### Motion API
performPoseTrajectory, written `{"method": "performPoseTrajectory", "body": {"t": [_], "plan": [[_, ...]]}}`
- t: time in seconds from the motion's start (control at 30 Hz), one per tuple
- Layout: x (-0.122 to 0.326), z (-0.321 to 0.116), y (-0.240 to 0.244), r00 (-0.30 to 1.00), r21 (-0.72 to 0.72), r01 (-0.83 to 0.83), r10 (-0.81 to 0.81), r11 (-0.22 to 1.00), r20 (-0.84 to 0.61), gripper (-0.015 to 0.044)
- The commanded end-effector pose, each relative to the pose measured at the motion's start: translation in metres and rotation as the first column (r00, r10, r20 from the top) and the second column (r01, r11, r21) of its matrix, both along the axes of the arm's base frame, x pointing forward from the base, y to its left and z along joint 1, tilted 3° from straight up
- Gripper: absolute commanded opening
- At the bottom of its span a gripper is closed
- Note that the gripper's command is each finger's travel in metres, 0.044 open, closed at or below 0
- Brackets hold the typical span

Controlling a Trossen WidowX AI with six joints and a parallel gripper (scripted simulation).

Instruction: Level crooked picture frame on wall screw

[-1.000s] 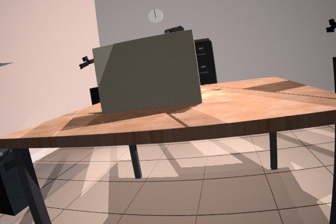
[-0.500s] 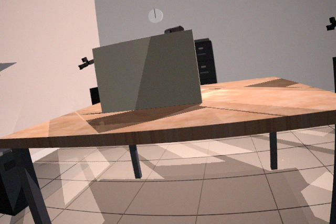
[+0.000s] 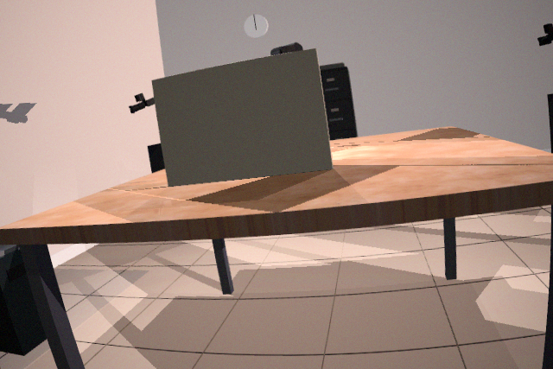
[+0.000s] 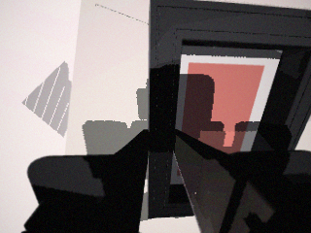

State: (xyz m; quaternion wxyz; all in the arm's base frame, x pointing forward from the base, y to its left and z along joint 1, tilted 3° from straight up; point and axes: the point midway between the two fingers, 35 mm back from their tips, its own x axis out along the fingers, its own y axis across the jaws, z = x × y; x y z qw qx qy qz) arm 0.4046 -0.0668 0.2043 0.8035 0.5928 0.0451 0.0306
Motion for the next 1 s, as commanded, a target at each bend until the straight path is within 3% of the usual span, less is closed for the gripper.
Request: {"method": "performPoseTrajectory", "body": {"t": [0.0, 0.97], "plan": [[0.0007, 0.004, 0.0001, 1.0, -0.002, 0.0, 0.0, 1.0, 0.013, 0.0], [0.001, -0.004, -0.0035, 1.0, -0.002, 0.0, 0.0, 1.0, 0.013, 0.0]]}}
